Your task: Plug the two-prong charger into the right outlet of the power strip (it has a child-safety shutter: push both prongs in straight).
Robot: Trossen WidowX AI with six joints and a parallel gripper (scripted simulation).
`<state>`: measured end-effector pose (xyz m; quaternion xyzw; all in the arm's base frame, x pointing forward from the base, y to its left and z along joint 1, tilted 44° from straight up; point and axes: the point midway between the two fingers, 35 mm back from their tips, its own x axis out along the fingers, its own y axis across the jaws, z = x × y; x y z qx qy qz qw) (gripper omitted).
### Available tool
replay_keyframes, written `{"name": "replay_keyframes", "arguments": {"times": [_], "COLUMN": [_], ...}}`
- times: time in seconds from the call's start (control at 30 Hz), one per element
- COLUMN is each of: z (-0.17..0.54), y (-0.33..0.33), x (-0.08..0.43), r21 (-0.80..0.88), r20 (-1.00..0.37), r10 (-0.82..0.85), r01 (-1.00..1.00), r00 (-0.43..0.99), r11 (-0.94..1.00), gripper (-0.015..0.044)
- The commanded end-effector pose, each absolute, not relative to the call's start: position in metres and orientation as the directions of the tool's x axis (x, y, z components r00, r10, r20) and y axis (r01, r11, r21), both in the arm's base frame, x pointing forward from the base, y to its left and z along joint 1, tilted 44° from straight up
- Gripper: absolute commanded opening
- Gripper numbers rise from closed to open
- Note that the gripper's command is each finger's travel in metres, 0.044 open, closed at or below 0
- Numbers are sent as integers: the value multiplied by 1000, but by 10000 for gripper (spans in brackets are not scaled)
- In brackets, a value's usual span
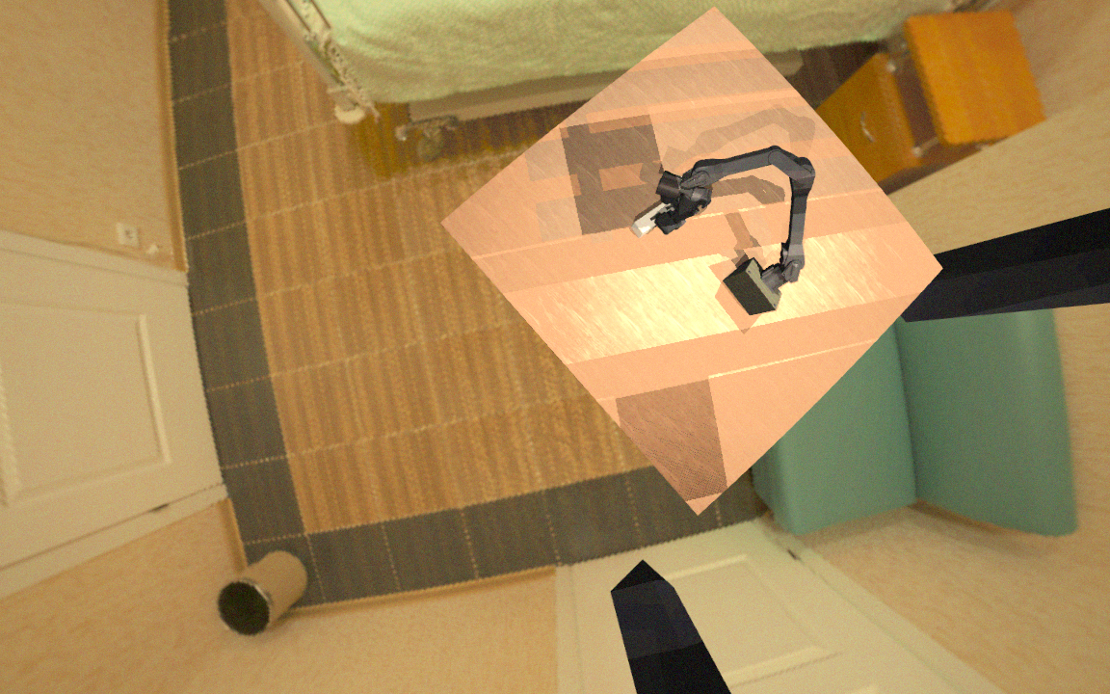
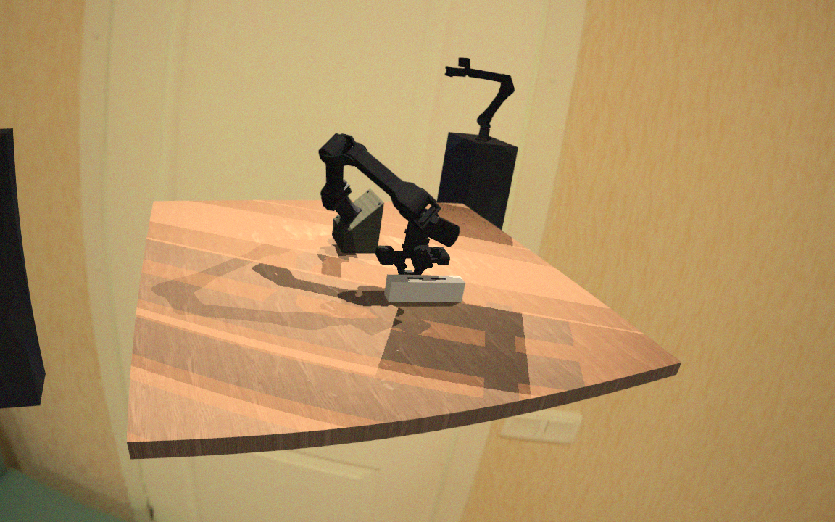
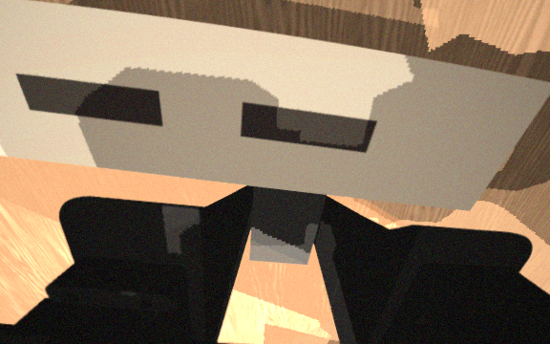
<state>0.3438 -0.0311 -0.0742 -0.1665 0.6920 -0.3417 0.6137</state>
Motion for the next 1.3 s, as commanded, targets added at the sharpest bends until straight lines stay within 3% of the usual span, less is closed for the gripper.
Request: {"name": "replay_keyframes", "arguments": {"times": [0.0, 0.87, 1.27], "z": [-74, -75, -75], "y": [-35, -31, -31], "x": [351, 343, 343], "r21": [-678, -677, -677], "r20": [-735, -735, -735], "r10": [-657, -650, -650], "r01": [209, 189, 189], "r00": [-168, -192, -192], "r11": [705, 711, 711], "gripper": [0, 0, 315]}}
